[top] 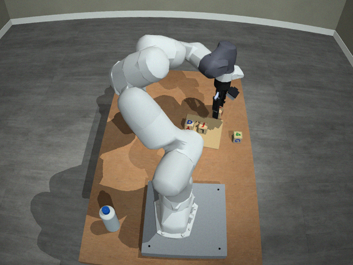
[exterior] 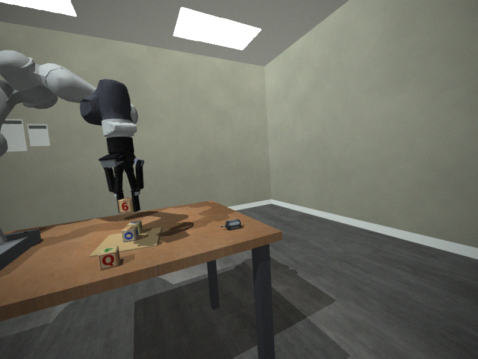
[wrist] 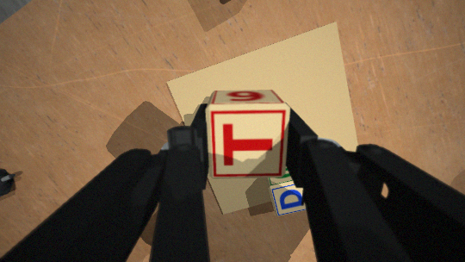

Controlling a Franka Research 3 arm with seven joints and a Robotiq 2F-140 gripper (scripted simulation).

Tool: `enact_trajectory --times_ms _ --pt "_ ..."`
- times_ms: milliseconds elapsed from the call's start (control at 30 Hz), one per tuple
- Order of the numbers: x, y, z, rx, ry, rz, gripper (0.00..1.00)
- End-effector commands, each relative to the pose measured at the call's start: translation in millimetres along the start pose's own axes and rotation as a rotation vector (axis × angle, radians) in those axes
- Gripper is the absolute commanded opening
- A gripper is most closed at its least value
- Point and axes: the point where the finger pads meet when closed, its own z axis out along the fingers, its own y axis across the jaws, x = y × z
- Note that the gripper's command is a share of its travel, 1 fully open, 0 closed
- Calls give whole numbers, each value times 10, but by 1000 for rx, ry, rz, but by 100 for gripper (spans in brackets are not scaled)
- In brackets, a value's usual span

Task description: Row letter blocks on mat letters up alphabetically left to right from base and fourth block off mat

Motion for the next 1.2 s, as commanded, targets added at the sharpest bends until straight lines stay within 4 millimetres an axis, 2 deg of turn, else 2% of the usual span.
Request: enact_trajectory --times_ms 0,300,833,1167 --pt "49 3 14 11 7 -116 33" --pt "162 240 175 -21 -1 -238 33" --pt "164 245 184 -21 -1 -240 33" --pt "166 246 344 -19 -1 -240 33"
